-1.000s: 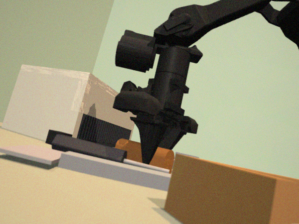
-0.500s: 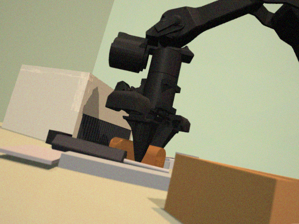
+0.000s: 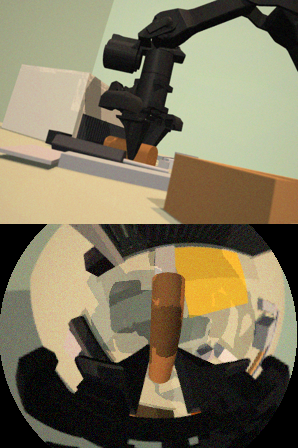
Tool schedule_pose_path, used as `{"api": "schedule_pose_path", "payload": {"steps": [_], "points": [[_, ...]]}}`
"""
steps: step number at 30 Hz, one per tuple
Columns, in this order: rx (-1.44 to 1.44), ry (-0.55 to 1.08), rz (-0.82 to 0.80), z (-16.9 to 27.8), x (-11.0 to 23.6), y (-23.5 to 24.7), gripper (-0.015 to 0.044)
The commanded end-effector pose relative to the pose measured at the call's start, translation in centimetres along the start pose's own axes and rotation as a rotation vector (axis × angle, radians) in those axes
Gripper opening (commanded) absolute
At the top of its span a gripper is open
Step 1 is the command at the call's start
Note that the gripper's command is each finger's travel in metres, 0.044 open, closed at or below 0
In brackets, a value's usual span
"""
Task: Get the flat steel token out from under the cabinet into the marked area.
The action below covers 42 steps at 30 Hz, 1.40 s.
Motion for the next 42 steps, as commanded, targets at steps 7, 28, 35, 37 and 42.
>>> {"api": "schedule_pose_path", "payload": {"steps": [7,28,35,37,42], "points": [[0.002,-0.005,-0.001,-1.3,0.0,-0.1,0.0],[0.002,-0.006,0.001,-1.5,0.0,-2.1,0.0],[0.002,-0.006,0.001,-1.5,0.0,-2.7,0.0],[0.002,-0.006,0.001,-1.5,0.0,-2.7,0.0],[0.002,-0.006,0.001,-1.3,0.0,-2.7,0.0]]}}
Point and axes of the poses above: the point midway between the two fingers, 35 mm back from their tips, its own x axis back along the fingers, its own y axis across the jaws, z = x × y, the point moved 5 cm from there along x, back along the fingers
